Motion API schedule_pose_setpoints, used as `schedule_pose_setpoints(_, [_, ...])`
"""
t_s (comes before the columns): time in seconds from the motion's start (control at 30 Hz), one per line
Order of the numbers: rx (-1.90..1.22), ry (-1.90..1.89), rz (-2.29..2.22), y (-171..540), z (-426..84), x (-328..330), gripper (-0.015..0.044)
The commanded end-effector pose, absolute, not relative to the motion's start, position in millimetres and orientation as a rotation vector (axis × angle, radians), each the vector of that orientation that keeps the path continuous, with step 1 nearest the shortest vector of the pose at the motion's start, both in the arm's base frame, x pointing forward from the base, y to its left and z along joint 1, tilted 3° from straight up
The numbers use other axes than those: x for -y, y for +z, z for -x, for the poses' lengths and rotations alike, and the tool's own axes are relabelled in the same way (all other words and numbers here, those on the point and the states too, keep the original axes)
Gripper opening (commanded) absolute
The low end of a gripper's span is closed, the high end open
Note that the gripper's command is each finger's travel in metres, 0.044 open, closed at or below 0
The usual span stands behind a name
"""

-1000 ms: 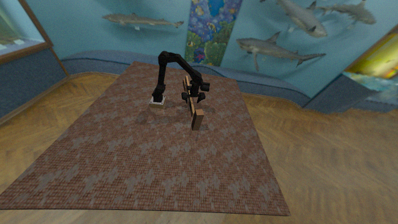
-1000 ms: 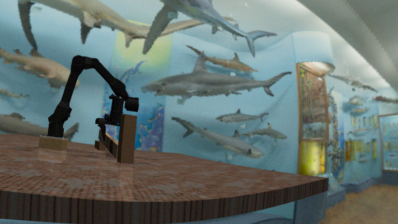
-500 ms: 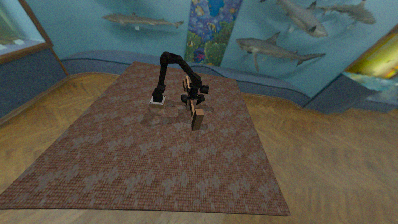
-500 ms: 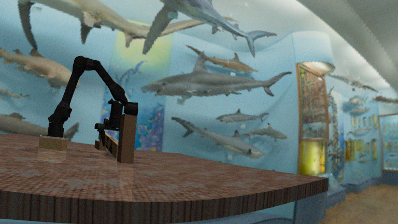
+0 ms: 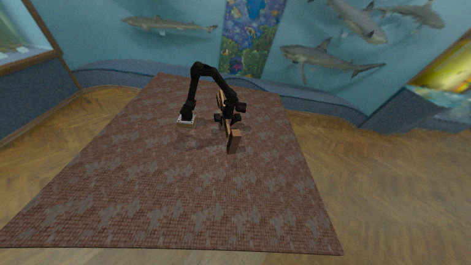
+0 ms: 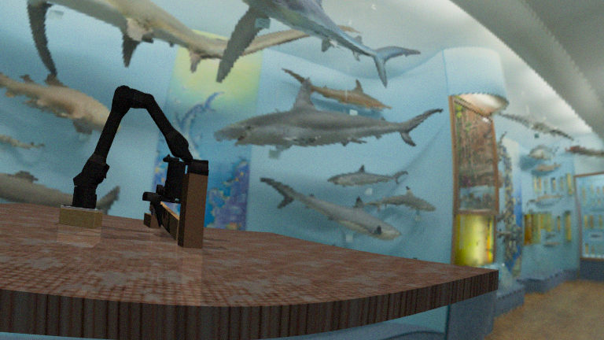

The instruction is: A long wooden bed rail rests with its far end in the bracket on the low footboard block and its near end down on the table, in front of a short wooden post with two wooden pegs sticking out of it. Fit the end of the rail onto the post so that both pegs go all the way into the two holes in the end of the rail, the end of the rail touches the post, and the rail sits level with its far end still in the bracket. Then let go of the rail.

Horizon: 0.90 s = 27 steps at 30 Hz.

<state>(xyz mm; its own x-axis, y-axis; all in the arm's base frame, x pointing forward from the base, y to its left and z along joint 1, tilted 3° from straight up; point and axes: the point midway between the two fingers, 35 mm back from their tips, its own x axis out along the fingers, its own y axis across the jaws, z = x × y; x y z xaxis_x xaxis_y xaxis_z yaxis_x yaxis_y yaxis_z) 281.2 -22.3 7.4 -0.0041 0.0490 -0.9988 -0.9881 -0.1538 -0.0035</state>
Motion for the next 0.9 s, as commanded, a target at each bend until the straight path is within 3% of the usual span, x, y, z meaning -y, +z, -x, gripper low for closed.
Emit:
schedule_pose_setpoints(0.0, [-1.100, 1.339, 1.286, 6.8, -281.6, 22.9, 0.0230])
schedule_pose_setpoints(0.2, [-1.100, 1.339, 1.286, 6.8, -281.6, 22.9, 0.0072])
schedule_pose_setpoints(0.47, [-1.100, 1.339, 1.286, 6.8, -281.6, 22.9, 0.0000])
schedule_pose_setpoints(0.87, [-1.100, 1.339, 1.286, 7.2, -281.6, 22.5, 0.0000])
